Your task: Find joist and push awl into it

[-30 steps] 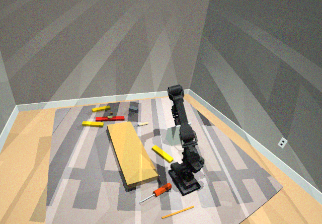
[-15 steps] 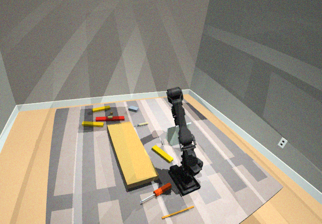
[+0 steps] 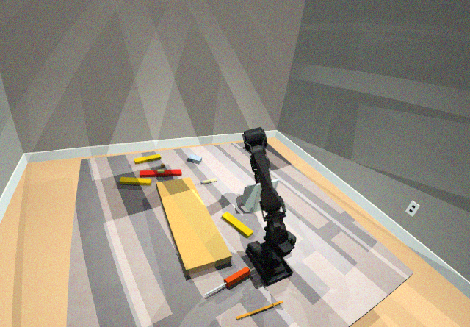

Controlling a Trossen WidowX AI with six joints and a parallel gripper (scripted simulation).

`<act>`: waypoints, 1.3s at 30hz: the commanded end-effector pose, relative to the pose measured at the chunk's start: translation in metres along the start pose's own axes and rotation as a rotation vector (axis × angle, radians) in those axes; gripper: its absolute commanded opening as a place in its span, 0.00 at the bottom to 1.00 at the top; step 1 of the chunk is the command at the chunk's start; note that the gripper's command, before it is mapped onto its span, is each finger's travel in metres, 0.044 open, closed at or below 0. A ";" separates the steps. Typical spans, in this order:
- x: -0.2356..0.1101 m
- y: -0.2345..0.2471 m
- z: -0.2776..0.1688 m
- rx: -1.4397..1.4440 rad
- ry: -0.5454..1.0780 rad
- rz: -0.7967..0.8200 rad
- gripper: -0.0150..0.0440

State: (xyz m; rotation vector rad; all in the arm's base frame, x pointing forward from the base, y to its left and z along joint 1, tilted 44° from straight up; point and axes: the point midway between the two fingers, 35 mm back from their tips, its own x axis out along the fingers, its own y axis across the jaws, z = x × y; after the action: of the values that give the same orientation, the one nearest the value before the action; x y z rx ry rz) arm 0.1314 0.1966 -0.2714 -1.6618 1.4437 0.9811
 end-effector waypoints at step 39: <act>-0.166 -0.148 -0.397 3.131 -0.304 0.048 1.00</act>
State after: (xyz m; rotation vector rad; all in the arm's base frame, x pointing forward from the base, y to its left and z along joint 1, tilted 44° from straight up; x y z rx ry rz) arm 0.3170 -0.0267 0.0470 0.6978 0.9495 -0.9355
